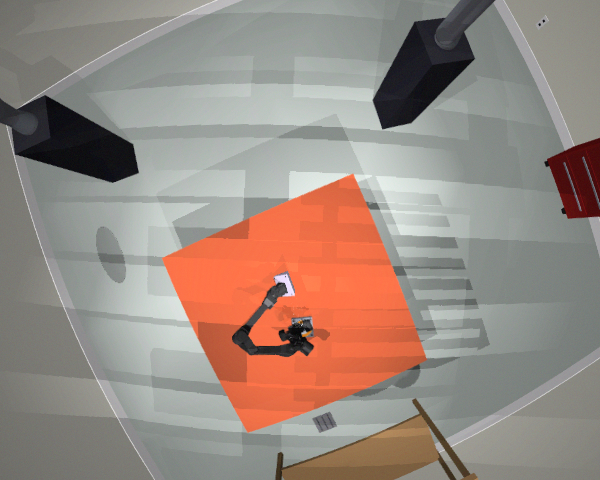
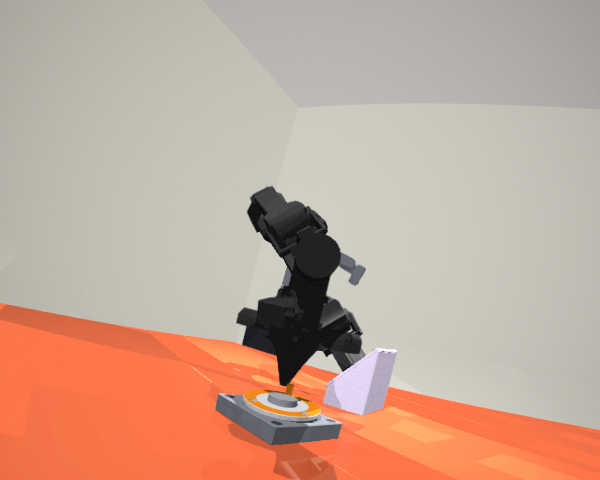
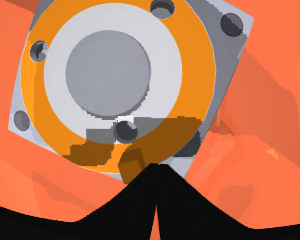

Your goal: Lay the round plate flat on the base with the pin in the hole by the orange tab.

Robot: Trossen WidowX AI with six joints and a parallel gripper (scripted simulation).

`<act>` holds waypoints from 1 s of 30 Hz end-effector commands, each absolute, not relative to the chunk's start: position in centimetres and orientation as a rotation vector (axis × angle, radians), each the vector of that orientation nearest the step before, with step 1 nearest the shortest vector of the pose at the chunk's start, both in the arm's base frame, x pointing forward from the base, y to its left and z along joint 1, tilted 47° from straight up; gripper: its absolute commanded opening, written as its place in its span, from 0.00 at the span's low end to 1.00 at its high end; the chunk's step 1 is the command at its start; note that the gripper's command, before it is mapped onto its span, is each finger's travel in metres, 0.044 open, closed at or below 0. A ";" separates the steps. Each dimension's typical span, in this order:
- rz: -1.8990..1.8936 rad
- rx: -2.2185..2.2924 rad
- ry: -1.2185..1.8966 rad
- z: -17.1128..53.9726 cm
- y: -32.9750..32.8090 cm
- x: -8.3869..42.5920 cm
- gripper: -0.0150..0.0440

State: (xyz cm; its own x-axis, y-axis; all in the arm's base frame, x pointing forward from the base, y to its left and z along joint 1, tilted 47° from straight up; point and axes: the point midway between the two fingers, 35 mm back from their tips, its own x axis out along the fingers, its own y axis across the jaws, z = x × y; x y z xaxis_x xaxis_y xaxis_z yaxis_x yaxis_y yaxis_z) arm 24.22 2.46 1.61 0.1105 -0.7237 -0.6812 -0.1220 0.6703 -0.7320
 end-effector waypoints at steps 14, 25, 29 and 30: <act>-0.512 -0.762 1.429 0.2 3.3 23.3 0.25; -0.512 -0.762 1.430 -0.3 3.9 23.1 0.25; -0.512 -0.762 1.430 -0.5 4.1 23.0 0.25; -0.512 -0.762 1.430 -0.6 4.1 23.0 0.25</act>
State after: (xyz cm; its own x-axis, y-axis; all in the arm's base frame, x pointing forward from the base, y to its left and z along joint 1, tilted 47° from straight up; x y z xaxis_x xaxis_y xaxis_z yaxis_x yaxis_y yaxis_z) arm 23.16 4.00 -0.14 0.1082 -0.7229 -0.6824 -0.1236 0.6714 -0.7307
